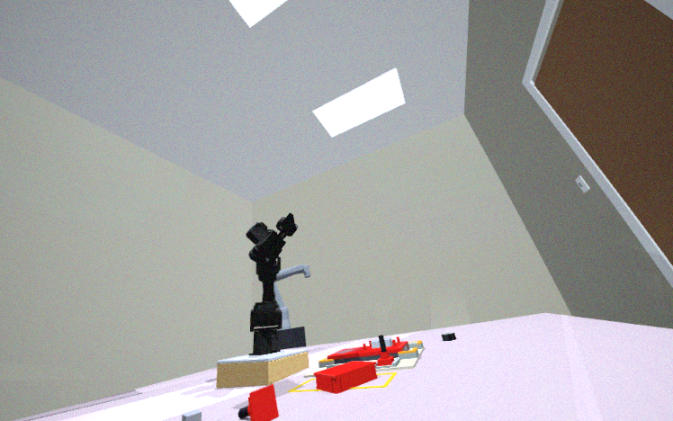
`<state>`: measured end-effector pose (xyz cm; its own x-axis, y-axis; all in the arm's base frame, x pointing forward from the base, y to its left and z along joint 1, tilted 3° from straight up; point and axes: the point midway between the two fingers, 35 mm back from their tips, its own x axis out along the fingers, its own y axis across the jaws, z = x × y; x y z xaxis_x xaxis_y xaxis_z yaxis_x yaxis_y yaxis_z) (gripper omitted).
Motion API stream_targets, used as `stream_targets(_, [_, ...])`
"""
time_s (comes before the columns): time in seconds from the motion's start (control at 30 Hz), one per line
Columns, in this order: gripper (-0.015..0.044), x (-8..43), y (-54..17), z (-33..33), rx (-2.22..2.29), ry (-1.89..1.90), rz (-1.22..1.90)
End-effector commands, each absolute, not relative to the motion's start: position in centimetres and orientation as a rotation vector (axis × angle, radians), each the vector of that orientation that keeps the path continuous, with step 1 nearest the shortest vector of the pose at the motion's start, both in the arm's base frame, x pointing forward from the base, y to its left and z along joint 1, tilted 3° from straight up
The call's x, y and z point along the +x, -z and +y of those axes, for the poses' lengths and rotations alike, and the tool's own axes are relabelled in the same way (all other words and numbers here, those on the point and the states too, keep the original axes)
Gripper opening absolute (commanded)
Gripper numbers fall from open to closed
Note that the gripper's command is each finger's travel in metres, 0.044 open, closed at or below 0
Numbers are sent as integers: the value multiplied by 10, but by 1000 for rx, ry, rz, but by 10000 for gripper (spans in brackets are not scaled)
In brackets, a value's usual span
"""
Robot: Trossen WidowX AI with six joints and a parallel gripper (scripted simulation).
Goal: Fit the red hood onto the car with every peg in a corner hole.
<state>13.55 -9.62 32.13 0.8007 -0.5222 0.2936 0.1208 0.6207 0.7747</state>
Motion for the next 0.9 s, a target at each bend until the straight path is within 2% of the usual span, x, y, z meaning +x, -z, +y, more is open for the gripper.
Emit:
stream_targets(0.0, [440,136,-321,-97,822,394,-528])
stream_targets(0.43, [440,184,-292,-129,500,555,-22])
stream_targets(0.87, [440,235,-248,-150,93,444,527])
